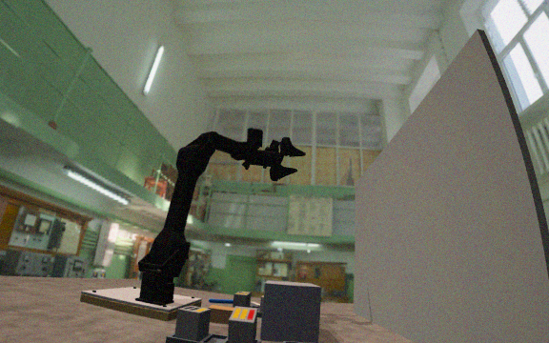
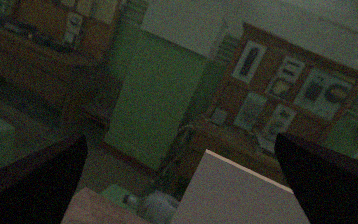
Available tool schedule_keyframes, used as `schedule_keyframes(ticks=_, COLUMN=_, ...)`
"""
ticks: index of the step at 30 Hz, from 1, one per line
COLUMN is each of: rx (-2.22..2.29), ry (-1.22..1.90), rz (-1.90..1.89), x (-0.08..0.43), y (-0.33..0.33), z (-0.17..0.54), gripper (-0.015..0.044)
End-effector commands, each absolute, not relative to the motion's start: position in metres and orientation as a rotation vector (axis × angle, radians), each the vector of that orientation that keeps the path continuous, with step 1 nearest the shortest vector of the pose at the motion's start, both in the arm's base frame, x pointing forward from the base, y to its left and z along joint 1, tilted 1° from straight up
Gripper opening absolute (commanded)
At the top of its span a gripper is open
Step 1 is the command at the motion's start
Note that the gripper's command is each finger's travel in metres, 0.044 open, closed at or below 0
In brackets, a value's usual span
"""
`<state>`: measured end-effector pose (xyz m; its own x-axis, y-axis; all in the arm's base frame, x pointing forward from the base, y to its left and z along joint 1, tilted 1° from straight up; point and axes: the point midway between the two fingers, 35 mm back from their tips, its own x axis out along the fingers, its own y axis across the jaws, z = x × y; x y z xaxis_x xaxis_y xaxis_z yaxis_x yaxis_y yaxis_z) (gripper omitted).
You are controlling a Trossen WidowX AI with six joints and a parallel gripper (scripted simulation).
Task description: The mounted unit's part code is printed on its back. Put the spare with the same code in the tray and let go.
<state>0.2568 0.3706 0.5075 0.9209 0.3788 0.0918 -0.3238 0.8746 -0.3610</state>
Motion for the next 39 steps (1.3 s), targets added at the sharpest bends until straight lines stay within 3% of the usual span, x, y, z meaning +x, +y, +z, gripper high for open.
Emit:
schedule_keyframes(ticks=1, rx=-0.449, ry=-0.037, rz=0.355, x=0.307, y=0.355, z=0.470, gripper=0.0440)
schedule_keyframes(ticks=9, rx=-0.577, ry=0.320, rz=0.312, x=0.391, y=0.283, z=0.383, gripper=0.0440)
schedule_keyframes(ticks=16, rx=-0.550, ry=0.706, rz=0.252, x=0.425, y=0.190, z=0.309, gripper=0.0440)
schedule_keyframes(ticks=22, rx=-0.404, ry=1.068, rz=0.175, x=0.417, y=0.103, z=0.256, gripper=0.0440)
schedule_keyframes(ticks=28, rx=-0.129, ry=1.431, rz=0.071, x=0.378, y=0.023, z=0.220, gripper=0.0440)
schedule_keyframes(ticks=39, rx=-0.091, ry=1.469, rz=0.058, x=0.372, y=0.016, z=0.218, gripper=0.0440)
